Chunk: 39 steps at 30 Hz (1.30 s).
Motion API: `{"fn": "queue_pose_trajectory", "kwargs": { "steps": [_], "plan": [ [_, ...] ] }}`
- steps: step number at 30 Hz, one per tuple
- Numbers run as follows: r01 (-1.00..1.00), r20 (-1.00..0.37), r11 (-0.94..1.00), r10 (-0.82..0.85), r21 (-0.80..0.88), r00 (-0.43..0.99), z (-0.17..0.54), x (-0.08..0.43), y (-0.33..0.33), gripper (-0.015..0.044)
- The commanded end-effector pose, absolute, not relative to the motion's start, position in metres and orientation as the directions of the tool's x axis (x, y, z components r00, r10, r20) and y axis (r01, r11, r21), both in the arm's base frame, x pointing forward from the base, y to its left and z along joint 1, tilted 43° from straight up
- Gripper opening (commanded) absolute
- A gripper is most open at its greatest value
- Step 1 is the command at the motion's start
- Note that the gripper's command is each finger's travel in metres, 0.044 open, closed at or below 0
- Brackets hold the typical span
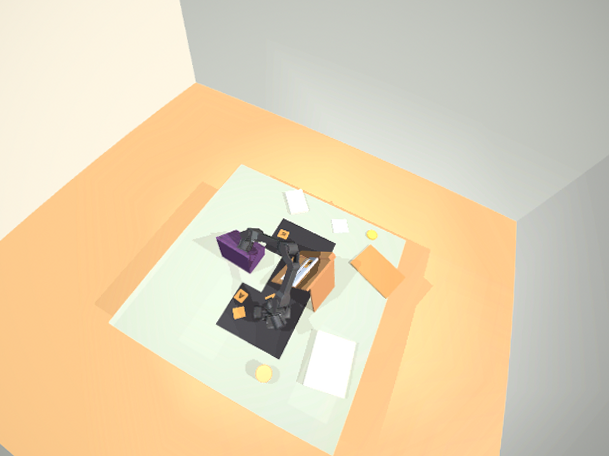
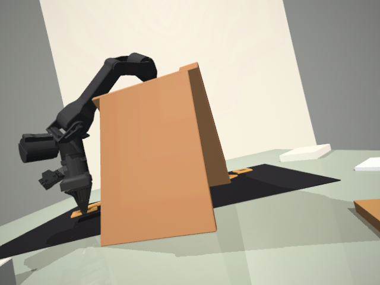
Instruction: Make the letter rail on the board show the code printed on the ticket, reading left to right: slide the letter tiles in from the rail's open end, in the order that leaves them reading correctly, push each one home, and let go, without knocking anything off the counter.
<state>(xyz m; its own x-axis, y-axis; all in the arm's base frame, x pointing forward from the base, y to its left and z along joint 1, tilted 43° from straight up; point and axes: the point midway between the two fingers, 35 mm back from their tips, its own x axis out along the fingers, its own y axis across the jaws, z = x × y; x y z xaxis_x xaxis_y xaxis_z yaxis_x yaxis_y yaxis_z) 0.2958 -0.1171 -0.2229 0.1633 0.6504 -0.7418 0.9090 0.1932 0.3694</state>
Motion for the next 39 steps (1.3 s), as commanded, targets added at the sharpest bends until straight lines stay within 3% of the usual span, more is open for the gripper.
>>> {"fn": "queue_pose_trajectory", "kwargs": {
  "steps": [1, 16, 39],
  "plan": [
    [0.908, -0.744, 0.196, 0.648, 0.369, 0.162, -0.221, 0.295, -0.12, 0.0],
    [0.904, -0.744, 0.195, 0.646, 0.38, 0.173, -0.216, 0.295, -0.122, 0.0],
    [0.682, -0.734, 0.314, 0.461, 0.661, 0.499, -0.178, 0.292, -0.149, 0.0]
  ]
}}
